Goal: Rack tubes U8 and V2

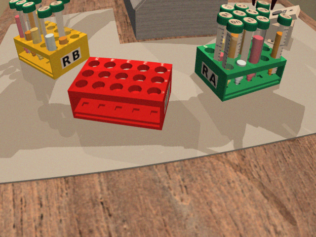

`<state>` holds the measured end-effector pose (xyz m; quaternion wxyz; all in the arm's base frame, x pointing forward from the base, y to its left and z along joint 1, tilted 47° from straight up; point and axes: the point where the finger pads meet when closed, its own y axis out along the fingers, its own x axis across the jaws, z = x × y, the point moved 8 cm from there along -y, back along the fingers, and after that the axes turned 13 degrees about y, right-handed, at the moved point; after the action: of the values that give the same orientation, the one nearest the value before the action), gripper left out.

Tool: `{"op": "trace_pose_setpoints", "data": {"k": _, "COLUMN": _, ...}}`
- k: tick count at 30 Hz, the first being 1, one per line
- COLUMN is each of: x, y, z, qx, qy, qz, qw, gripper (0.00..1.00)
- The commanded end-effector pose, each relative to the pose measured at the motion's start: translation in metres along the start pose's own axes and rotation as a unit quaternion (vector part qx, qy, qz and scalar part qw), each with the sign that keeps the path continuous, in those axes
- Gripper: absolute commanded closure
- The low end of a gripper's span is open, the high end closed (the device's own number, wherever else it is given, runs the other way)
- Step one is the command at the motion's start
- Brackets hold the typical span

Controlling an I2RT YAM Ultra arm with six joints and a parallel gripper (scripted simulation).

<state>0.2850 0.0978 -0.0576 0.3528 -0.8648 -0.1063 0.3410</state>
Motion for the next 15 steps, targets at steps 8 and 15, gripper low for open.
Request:
{"op": "trace_pose_setpoints", "data": {"k": 8, "x": 0.007, "y": -0.035, "z": -0.004, "qx": -0.006, "qy": 0.005, "qz": -0.020, "qw": 1.000, "gripper": 0.70}}
{"op": "trace_pose_setpoints", "data": {"k": 15, "x": 0.002, "y": -0.054, "z": -0.001, "qx": -0.006, "qy": 0.005, "qz": -0.020, "qw": 1.000, "gripper": 0.70}}
